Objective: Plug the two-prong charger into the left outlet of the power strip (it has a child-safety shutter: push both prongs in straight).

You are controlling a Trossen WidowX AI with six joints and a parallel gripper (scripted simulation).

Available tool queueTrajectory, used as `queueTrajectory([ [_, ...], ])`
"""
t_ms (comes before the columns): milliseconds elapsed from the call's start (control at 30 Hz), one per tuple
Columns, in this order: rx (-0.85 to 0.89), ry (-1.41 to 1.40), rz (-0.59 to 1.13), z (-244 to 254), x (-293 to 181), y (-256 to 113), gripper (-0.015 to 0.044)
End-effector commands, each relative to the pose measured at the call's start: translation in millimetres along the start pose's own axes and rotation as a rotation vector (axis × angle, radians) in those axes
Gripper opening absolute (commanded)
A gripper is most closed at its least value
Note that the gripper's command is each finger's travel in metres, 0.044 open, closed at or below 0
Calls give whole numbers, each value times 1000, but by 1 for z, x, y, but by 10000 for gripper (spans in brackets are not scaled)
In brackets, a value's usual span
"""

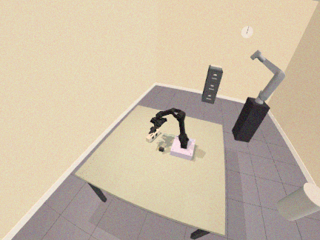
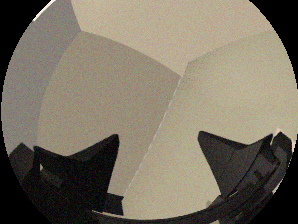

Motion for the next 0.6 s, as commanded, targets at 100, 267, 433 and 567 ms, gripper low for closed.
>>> queueTrajectory([
  [100, -26, 33, 70, -1, -7, 7, 440],
  [267, -90, 94, 204, -3, -22, 18, 440],
  [433, -171, 148, 326, -6, -36, 28, 440],
  [567, -247, 186, 413, -8, -47, 34, 440],
])
Point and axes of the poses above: the point midway between the two fingers, 35 mm back from their tips, its own y axis out along the fingers, its own z axis across the jaws, x = y × z, the point moved 7 cm from there along -y, back along the fingers, and after that the axes turned 2 degrees about y, right-handed, at the moved point
